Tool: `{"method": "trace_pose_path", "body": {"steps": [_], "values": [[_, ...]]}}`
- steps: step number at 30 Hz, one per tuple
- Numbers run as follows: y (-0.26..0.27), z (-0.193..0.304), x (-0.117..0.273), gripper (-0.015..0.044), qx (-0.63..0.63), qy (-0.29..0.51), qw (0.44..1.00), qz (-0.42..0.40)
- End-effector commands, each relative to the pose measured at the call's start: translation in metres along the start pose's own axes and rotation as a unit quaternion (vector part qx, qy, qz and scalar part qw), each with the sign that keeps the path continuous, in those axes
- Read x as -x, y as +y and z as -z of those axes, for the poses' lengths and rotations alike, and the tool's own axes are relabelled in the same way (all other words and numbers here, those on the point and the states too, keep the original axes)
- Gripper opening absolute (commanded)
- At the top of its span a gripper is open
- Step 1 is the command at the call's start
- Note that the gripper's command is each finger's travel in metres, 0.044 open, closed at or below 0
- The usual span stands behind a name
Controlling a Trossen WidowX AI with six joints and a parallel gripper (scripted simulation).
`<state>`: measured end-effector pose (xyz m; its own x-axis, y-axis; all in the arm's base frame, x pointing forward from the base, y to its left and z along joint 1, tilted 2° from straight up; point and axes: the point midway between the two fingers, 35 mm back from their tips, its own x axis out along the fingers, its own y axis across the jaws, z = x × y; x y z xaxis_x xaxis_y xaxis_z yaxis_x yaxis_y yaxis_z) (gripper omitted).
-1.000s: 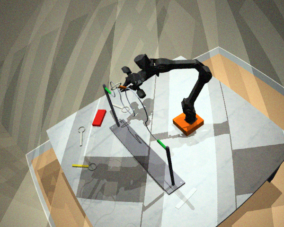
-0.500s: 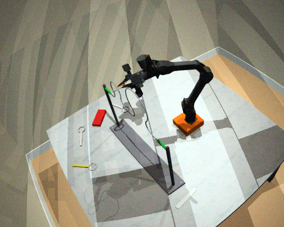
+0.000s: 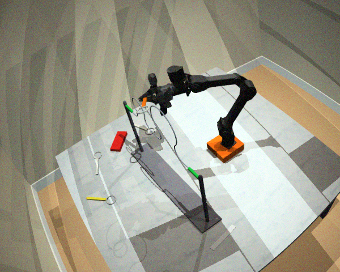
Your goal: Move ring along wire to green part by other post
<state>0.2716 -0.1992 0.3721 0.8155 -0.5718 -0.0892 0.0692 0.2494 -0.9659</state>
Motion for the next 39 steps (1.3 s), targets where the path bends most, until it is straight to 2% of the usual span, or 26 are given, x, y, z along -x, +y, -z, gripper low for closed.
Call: {"method": "trace_pose_path", "body": {"steps": [1, 27, 39], "values": [[-0.003, 0.001, 0.000, -0.0150, 0.041, 0.001, 0.999, 0.021], [-0.026, -0.004, 0.002, -0.0150, 0.227, -0.009, 0.966, 0.126], [-0.027, -0.004, 0.001, -0.0150, 0.267, -0.011, 0.952, 0.149]]}}
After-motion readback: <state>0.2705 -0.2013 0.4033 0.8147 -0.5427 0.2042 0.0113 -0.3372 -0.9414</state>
